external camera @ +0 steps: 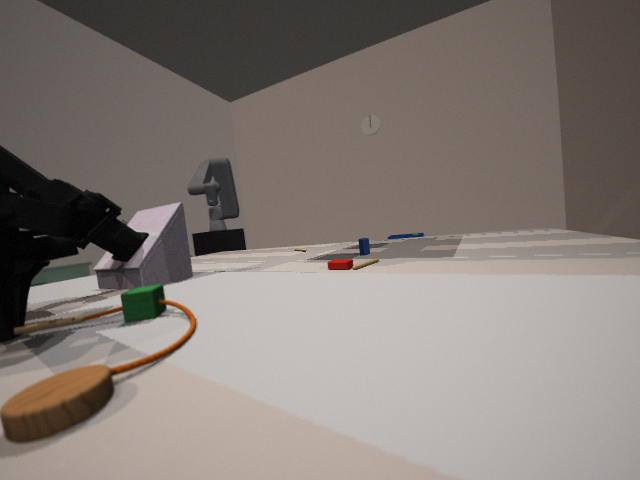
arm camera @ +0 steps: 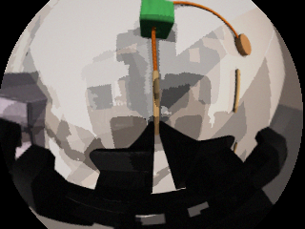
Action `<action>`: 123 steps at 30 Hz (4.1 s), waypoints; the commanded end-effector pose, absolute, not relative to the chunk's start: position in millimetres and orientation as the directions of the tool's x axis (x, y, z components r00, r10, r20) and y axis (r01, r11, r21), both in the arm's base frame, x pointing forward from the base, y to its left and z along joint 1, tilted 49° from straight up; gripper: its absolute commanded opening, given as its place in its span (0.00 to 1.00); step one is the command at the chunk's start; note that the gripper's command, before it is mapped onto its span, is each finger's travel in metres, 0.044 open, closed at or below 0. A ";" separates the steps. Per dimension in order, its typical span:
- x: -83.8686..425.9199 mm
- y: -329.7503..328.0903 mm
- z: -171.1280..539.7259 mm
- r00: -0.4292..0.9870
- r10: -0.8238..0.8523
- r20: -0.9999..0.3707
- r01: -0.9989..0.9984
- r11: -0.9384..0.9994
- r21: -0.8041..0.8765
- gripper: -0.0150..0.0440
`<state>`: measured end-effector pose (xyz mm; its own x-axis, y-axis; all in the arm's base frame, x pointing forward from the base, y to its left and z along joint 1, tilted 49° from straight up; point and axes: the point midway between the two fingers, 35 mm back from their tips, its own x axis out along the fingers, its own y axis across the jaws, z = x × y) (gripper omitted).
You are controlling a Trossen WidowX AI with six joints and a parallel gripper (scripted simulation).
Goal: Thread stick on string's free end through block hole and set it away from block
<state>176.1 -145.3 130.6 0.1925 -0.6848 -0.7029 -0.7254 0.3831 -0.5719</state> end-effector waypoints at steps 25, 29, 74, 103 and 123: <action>175.3 -149.4 131.3 0.181 -0.696 -0.695 -0.722 0.386 -0.574 0.25; 175.3 -149.4 131.3 0.181 -0.696 -0.695 -0.722 0.386 -0.574 0.25; 176.1 -112.8 154.0 0.187 -0.673 -0.716 -0.724 0.398 -0.563 0.61; 167.5 -68.6 194.8 0.198 -0.676 -0.709 -0.726 0.386 -0.570 1.00; 167.4 -68.4 194.9 0.197 -0.676 -0.710 -0.726 0.386 -0.569 1.00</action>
